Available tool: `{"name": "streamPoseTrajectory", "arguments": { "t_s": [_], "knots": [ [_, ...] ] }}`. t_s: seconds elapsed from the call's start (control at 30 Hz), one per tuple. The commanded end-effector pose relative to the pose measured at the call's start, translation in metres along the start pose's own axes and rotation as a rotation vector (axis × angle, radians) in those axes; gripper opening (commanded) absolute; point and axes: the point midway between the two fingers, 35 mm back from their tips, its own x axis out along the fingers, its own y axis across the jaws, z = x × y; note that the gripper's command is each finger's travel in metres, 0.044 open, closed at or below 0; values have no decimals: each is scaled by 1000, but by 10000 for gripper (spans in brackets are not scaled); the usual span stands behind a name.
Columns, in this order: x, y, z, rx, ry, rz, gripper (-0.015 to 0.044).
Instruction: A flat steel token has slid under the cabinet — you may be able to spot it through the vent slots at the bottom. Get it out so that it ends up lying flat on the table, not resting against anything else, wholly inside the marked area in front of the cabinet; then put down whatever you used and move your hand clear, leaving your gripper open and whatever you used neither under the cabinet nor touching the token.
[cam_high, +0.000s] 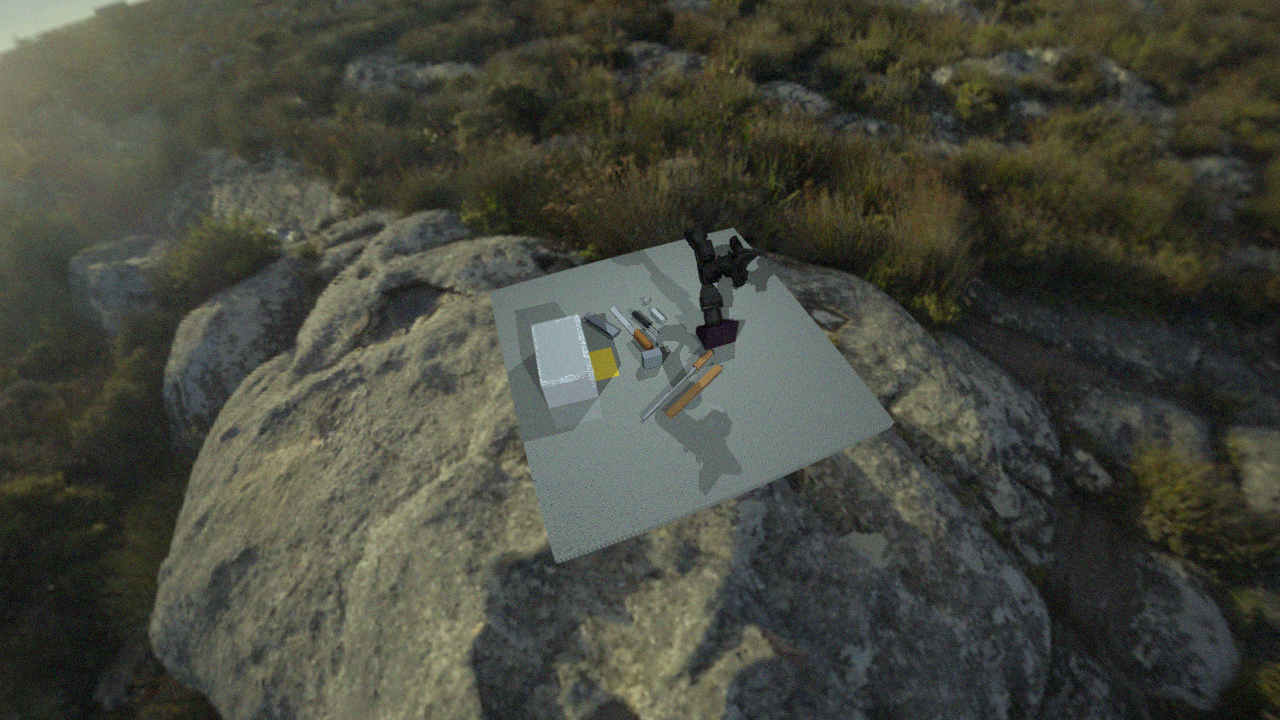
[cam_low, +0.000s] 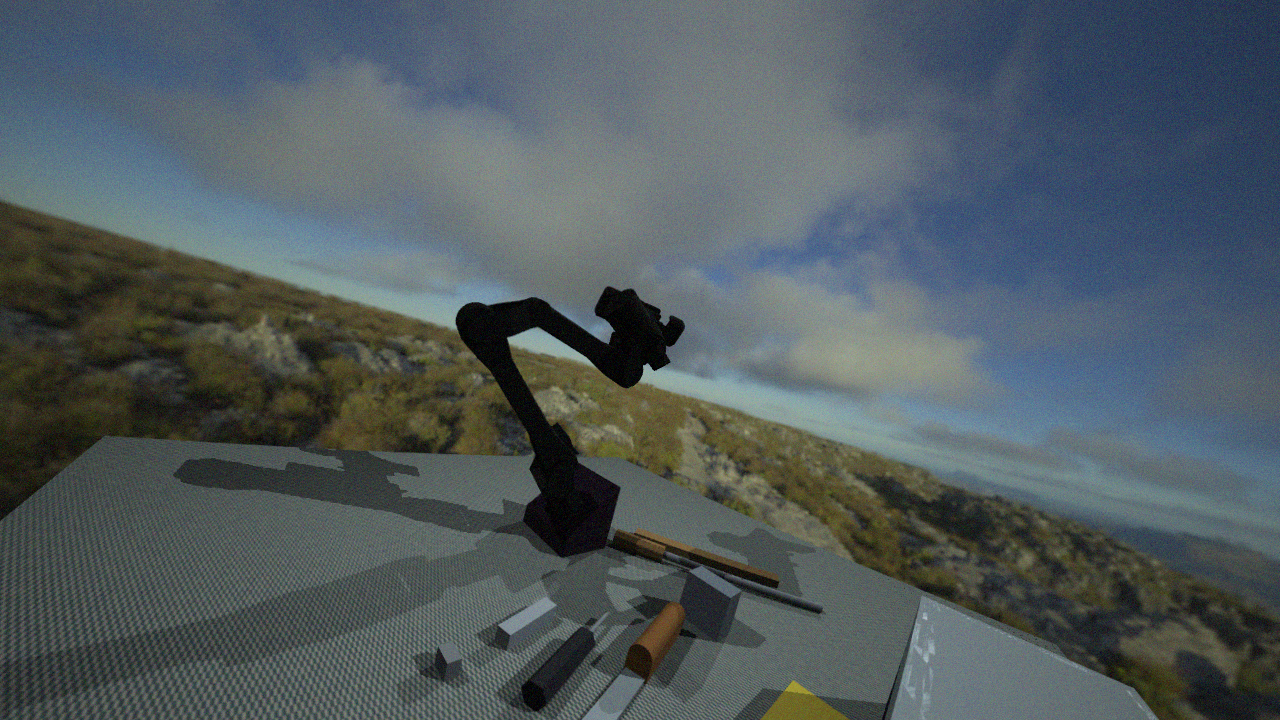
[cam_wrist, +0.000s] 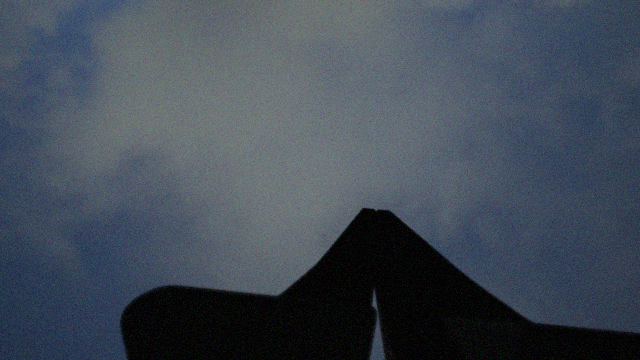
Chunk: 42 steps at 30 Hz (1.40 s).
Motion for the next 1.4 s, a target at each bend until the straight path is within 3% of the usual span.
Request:
{"name": "streamPoseTrajectory", "arguments": {
  "t_s": [0.0, 0.37, 1.37],
  "knots": [
    [0, 0, 0, 0, 0, 0, 0],
    [-9, 32, -18, 293, 91, 118, 270],
    [-73, 131, -51, 1159, 541, 393, 270]
  ]
}}
